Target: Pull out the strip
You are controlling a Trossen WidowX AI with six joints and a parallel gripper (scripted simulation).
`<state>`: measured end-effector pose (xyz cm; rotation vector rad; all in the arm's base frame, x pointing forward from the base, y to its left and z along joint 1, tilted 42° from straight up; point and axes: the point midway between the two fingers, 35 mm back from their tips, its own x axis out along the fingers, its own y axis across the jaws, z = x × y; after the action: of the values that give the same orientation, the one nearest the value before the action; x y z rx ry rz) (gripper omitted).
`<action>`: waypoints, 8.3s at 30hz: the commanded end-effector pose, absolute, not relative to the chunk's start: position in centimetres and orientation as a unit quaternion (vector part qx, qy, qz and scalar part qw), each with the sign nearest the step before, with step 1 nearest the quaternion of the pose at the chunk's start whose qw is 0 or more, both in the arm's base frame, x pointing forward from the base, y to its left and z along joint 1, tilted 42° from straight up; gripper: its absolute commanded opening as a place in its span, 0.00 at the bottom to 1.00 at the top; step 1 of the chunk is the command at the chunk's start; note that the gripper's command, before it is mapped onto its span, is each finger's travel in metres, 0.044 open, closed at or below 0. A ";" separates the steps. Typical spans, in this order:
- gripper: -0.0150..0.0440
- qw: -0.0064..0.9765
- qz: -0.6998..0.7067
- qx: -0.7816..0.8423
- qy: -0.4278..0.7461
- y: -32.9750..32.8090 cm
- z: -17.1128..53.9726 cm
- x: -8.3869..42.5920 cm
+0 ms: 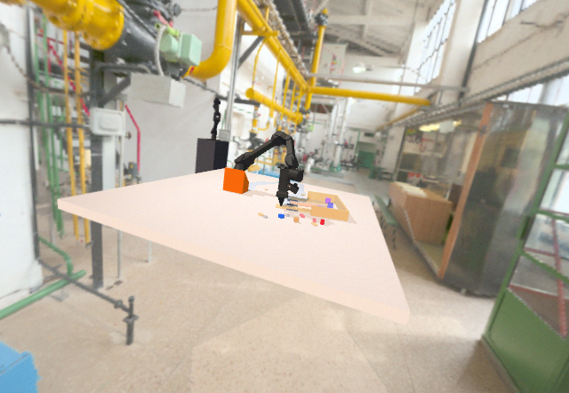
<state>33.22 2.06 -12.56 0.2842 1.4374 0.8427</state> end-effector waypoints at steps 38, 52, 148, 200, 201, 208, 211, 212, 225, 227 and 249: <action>0.25 0.654 0.374 0.124 0.646 0.3 -13.8 26.6; 0.25 0.654 0.373 0.124 0.646 -0.5 -14.2 24.5; 1.00 0.652 0.354 0.144 0.654 1.0 -7.0 39.5; 0.68 0.653 0.356 0.145 0.653 5.9 -9.7 43.4; 0.68 0.653 0.356 0.145 0.653 5.9 -9.7 43.4; 0.47 0.655 0.357 0.140 0.651 5.8 -9.5 43.6; 0.43 0.655 0.357 0.140 0.651 5.8 -9.5 43.6; 0.39 0.655 0.357 0.140 0.651 5.8 -9.5 43.6; 0.25 0.653 0.355 0.142 0.653 3.9 -7.3 40.6; 0.25 0.653 0.355 0.143 0.654 3.5 -6.9 39.9; 0.25 0.651 0.354 0.145 0.656 2.4 -5.4 34.0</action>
<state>35.03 2.51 -5.42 0.3347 1.4868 0.8041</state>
